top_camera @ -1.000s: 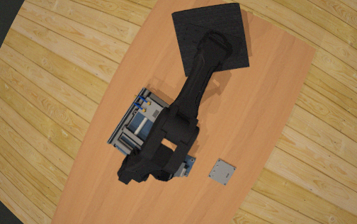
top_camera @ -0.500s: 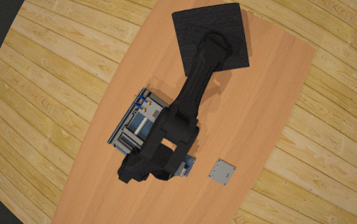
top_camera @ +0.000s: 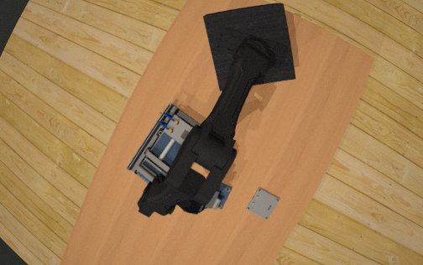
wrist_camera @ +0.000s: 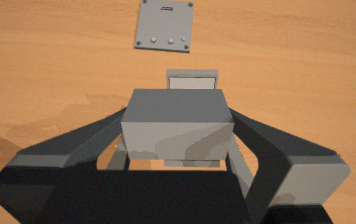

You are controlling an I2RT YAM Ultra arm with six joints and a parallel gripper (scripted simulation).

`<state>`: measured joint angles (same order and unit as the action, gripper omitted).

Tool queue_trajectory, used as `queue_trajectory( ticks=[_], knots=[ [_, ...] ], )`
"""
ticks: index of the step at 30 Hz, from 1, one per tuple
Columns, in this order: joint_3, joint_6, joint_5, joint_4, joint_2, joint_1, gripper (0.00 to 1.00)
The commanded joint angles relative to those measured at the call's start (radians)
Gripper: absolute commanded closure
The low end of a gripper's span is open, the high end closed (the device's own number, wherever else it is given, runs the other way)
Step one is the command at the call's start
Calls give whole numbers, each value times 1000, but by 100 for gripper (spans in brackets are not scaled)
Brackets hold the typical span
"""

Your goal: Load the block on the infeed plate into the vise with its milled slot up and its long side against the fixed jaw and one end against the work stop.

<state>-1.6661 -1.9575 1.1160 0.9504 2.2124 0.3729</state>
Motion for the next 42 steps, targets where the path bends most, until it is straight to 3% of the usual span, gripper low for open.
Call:
queue_trajectory(
  ticks=[1, 42],
  knots=[
    [-25, -12, 29, 32, -46, 27, 100],
    [-35, -43, 29, 97, -71, 40, 100]
  ],
)
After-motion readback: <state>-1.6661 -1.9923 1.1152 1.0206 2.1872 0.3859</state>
